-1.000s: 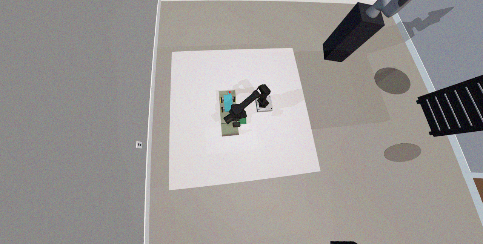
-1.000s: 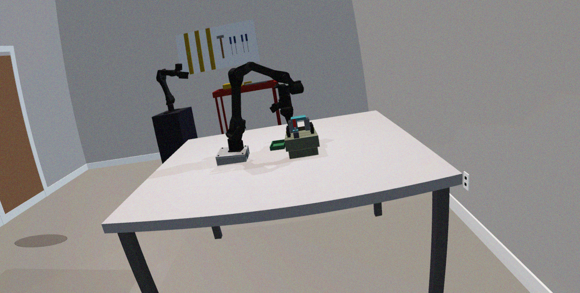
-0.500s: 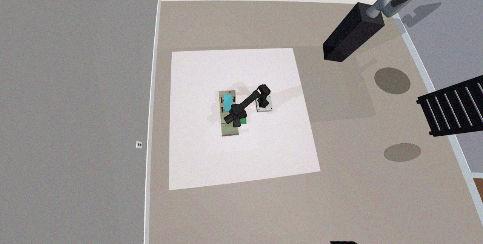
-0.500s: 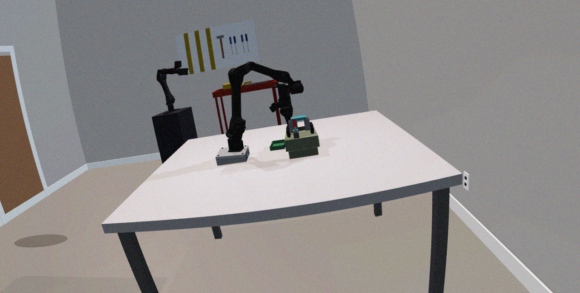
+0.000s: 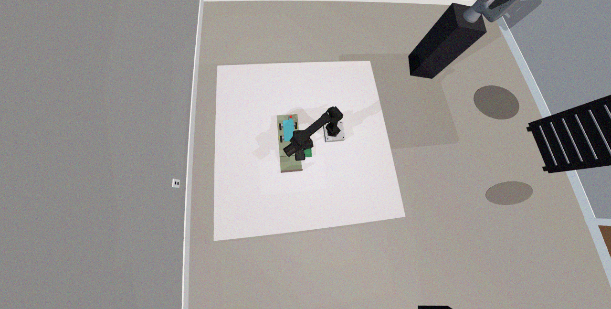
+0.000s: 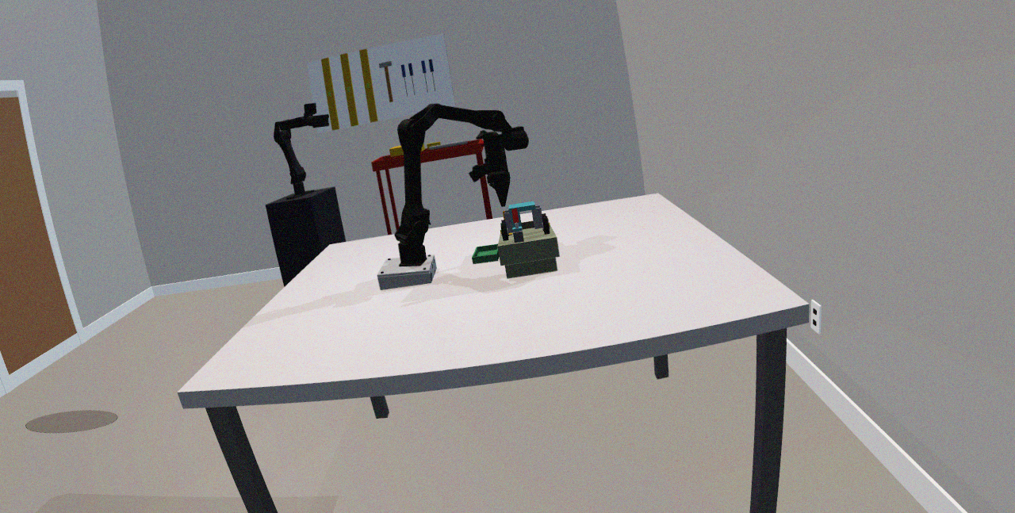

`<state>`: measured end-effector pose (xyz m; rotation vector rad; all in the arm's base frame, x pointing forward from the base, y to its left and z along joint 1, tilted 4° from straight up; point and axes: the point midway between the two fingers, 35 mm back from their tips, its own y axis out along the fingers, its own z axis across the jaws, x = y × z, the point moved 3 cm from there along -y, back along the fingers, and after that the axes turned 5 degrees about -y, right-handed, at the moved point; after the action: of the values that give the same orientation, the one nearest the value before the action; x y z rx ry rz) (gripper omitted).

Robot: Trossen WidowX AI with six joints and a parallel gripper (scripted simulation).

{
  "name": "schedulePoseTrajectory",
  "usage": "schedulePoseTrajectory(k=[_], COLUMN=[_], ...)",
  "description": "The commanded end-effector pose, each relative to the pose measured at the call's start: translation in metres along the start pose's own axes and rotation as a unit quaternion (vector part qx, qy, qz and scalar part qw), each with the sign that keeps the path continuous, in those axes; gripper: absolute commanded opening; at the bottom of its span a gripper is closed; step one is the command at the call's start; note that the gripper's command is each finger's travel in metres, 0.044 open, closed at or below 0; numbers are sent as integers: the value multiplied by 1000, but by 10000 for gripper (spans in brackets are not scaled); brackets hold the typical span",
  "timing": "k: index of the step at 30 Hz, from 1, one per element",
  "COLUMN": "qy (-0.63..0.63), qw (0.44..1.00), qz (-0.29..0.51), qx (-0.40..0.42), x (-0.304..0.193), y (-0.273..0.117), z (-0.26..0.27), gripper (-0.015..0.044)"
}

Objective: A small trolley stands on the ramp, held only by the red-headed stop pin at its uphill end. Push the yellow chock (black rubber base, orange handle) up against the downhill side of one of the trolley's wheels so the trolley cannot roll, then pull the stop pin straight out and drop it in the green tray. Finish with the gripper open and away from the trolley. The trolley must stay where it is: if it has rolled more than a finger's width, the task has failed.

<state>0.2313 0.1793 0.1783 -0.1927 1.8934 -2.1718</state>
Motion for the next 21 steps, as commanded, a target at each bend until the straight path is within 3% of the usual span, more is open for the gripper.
schedulePoseTrajectory(k=[1,2,6,10,21], qy=[2,2,0,31,303], qw=[1000,1000,1000,999,952], qz=[4,4,1,19,44], qx=[0,0,0,-2,22], x=[-2,-2,0,-7,-25], y=[-13,-14,-5,-12,-23], z=[0,0,0,10,80], gripper=[190,190,295,190,190])
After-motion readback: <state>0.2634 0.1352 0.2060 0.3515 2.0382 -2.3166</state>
